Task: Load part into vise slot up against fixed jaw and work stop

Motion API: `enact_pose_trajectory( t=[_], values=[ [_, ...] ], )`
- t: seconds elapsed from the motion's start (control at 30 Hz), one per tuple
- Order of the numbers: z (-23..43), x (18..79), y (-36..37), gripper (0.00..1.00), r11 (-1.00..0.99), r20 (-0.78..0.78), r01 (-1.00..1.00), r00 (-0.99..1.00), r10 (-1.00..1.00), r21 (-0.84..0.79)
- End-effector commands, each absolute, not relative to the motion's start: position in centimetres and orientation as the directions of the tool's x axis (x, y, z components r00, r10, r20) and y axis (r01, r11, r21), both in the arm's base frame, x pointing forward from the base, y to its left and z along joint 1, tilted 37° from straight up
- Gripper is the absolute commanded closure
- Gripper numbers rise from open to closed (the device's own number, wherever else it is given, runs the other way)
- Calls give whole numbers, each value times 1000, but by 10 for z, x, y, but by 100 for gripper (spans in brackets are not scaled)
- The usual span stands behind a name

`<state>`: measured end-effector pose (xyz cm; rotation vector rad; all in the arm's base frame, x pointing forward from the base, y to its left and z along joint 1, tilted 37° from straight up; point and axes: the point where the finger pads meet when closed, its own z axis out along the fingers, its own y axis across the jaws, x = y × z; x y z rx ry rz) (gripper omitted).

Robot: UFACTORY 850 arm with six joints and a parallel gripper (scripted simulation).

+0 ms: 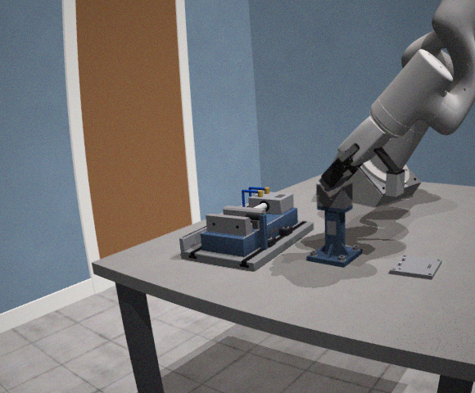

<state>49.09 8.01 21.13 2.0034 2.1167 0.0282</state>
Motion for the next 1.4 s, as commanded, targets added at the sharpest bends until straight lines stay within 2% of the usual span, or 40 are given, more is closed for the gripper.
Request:
enact_pose_trajectory(
  t=[0.0,1.37],
  values=[
    [209,492,82,100,67,-150,983,-41,988,170],
    [201,493,88,100,67,-150,983,-41,988,170]
  ],
)
